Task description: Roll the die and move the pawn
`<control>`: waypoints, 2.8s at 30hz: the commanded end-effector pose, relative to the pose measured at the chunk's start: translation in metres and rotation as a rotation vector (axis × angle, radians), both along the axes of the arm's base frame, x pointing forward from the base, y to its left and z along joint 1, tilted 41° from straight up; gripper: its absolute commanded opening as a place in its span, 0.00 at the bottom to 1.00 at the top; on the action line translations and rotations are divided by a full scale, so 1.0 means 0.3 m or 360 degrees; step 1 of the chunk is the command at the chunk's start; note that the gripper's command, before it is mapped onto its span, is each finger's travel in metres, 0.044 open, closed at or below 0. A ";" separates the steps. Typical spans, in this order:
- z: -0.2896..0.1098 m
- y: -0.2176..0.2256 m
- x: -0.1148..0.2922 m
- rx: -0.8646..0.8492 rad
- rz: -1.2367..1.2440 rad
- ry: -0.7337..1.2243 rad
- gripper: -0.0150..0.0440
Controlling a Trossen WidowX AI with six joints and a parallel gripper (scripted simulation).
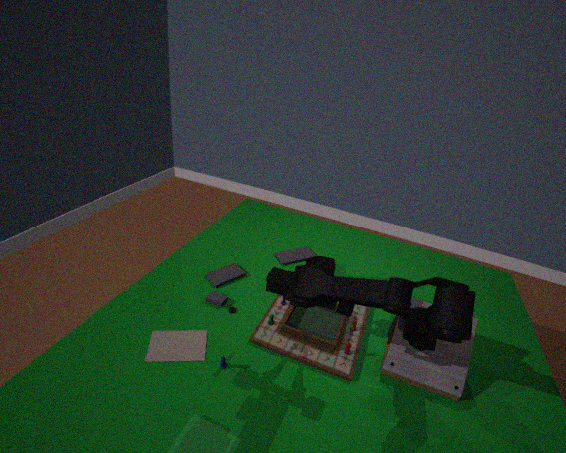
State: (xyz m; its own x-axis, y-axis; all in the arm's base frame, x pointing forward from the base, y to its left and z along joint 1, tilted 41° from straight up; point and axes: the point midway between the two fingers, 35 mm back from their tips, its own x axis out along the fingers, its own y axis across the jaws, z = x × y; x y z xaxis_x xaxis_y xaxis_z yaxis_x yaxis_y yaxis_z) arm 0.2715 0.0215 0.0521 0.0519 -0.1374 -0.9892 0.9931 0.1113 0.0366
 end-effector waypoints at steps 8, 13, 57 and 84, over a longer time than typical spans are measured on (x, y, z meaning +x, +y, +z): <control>0.009 -0.007 0.002 0.0000 0.0000 -0.0002 0.65; 0.102 -0.087 0.007 -0.0010 -0.0008 0.0005 0.88; -0.186 -0.093 -0.360 0.1142 0.2017 -0.0431 0.59; -0.285 -0.019 -0.364 0.1141 0.2017 -0.0432 0.59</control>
State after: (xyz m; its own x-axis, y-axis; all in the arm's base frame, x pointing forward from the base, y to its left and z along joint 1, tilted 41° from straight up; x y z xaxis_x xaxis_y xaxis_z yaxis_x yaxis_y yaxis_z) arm 0.1640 0.0112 -0.0297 -0.0441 0.6370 -0.7696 0.1966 0.7608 0.6185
